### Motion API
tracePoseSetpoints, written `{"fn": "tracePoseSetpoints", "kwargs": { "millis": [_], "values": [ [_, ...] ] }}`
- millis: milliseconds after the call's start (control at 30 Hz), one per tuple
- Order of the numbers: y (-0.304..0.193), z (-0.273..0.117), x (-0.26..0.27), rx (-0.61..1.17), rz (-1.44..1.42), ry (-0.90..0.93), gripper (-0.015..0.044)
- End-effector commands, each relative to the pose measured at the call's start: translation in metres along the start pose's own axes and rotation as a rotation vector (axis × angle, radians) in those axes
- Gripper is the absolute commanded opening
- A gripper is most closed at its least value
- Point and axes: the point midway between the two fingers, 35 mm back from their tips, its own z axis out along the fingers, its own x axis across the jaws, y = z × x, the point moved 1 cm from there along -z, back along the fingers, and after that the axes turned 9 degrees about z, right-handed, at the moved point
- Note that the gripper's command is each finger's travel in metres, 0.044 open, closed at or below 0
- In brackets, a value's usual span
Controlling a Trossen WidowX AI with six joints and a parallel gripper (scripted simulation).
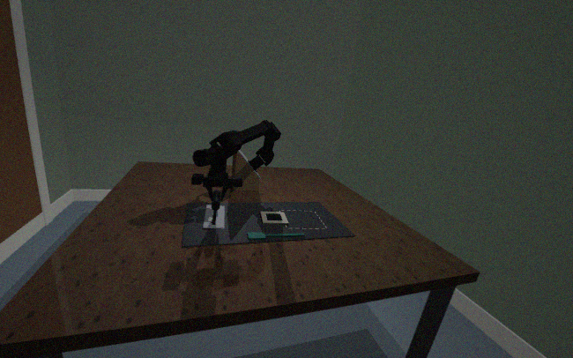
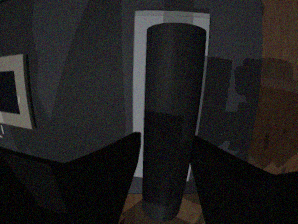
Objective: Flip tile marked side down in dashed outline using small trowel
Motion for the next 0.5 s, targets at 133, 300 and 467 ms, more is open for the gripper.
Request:
{"fn": "tracePoseSetpoints", "kwargs": {
  "millis": [133, 300, 467],
  "values": [
    [0.0005, 0.0016, 0.0028, 0.001, 0.002, 0.008, 0.013],
    [0.0005, 0.0016, 0.0028, 0.001, -0.018, 0.008, 0.013],
    [0.0006, 0.0016, 0.0028, 0.001, -0.163, 0.008, 0.013]
  ]
}}
